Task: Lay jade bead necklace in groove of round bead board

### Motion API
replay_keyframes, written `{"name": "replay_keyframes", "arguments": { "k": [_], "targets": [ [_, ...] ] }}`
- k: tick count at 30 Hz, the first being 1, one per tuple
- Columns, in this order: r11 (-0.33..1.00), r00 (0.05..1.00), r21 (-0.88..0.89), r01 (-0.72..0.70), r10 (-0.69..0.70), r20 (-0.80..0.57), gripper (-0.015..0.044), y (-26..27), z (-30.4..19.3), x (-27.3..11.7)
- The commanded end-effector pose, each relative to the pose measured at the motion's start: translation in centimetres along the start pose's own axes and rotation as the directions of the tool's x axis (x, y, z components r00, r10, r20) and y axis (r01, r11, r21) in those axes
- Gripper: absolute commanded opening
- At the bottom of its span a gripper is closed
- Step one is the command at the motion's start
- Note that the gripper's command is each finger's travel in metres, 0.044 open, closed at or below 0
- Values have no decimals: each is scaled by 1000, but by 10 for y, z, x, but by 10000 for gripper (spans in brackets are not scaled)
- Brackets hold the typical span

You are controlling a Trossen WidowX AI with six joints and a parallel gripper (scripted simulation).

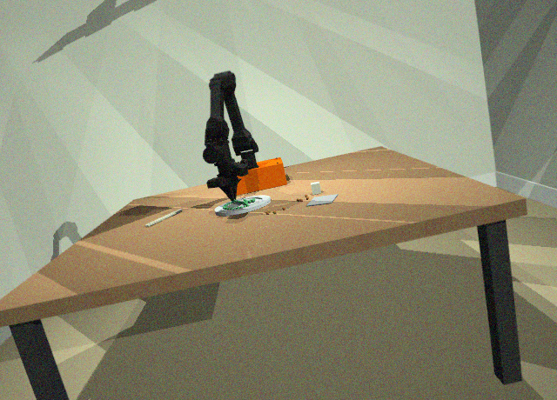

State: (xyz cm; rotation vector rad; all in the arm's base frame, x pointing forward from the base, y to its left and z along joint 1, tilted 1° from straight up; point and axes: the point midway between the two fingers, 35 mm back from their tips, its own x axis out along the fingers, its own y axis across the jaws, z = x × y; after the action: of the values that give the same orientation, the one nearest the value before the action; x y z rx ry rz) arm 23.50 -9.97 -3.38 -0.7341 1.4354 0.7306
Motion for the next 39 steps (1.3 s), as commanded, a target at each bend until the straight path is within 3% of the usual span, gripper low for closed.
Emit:
{"name": "replay_keyframes", "arguments": {
  "k": [1, 31, 39],
  "targets": [
    [1000, 1000, -5, 4, -4, -1, 0, 8, -2, -1],
    [1000, 1000, -5, 3, -3, -1, 0, 13, -3, 7],
    [1000, 1000, 0, 16, -16, 0, 210, 10, -3, 4]
  ]
}}
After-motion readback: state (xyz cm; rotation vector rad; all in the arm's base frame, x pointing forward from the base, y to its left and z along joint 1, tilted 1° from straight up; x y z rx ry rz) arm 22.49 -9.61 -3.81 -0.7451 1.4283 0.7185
